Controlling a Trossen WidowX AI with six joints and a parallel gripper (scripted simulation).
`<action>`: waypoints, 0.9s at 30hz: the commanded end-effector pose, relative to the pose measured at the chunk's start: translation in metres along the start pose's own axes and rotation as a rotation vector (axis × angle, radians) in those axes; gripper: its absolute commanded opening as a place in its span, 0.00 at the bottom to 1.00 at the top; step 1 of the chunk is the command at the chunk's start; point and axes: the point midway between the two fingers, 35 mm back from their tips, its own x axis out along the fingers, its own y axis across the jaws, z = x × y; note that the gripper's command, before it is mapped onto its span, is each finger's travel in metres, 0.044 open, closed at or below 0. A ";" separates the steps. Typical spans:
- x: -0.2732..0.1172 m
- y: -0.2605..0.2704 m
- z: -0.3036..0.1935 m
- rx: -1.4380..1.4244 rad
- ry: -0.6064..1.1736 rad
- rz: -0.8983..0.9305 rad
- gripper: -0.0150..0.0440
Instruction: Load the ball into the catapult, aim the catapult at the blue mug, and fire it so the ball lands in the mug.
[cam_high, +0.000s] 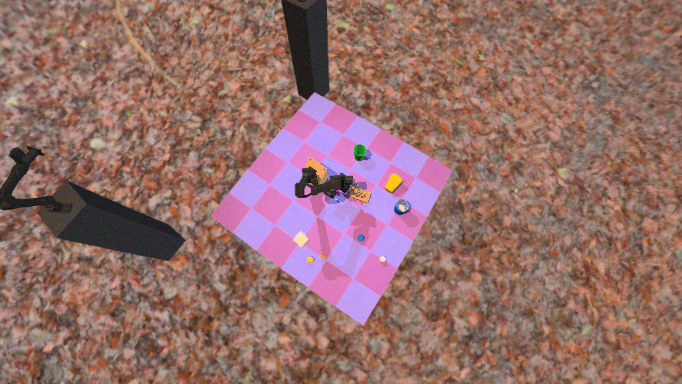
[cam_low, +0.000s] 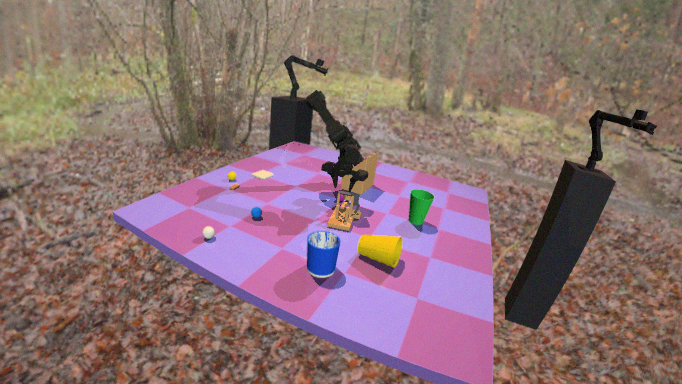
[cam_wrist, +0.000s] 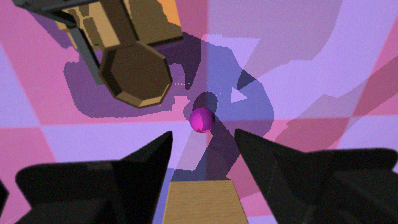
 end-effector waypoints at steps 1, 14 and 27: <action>0.005 -0.001 0.000 -0.006 -0.005 -0.005 0.76; 0.026 -0.001 0.000 -0.007 -0.005 -0.004 0.76; 0.042 -0.002 0.000 -0.006 -0.005 -0.008 0.72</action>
